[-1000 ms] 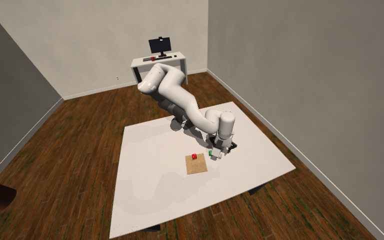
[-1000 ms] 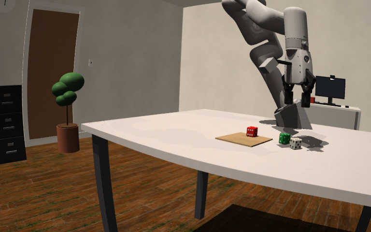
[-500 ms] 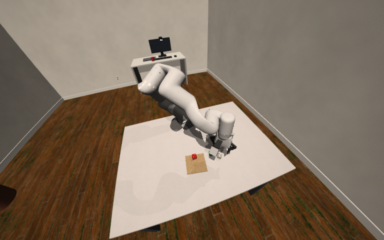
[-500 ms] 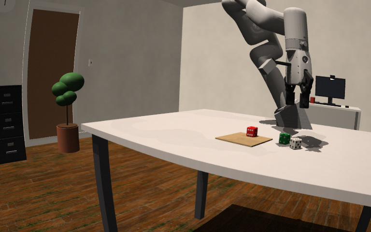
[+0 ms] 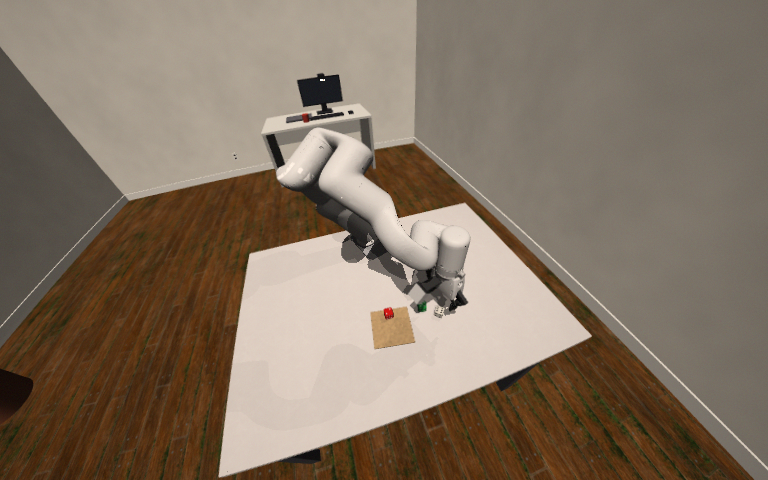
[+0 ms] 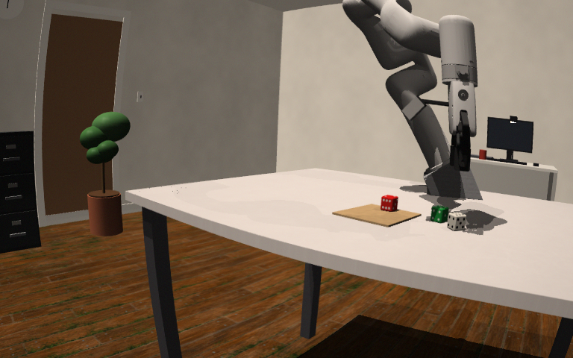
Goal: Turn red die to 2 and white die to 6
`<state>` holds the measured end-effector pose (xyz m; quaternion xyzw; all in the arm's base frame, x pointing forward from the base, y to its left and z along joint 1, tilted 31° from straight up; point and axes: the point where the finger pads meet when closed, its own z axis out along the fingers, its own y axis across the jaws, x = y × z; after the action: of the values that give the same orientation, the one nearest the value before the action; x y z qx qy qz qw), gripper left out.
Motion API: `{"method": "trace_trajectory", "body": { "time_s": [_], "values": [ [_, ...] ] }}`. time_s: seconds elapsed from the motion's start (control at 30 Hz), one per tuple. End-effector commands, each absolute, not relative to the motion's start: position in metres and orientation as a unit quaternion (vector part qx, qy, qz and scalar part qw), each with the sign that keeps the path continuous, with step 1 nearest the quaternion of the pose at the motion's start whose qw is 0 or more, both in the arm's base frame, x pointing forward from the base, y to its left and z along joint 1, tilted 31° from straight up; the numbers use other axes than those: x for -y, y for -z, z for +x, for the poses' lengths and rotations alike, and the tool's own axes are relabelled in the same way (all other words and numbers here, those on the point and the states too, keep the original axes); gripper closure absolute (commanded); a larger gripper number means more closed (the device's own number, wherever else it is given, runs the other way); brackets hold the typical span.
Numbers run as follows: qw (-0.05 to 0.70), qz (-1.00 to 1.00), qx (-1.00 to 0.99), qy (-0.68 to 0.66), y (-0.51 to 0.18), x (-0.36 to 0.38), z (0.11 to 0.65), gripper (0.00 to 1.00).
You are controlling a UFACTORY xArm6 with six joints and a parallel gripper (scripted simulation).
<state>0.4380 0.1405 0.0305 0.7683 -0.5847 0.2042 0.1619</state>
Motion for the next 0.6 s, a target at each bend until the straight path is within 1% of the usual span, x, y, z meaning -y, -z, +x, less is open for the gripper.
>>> {"method": "trace_trajectory", "body": {
  "time_s": [0.0,0.47,0.57],
  "values": [
    [0.141,0.714,0.648,-0.223,-0.0288,-0.1409,0.4383,0.0],
    [0.104,0.598,0.757,-0.243,-0.0227,-0.1392,0.4366,0.0],
    [0.088,0.544,0.796,-0.25,-0.0202,-0.1385,0.4359,0.0]
  ]
}}
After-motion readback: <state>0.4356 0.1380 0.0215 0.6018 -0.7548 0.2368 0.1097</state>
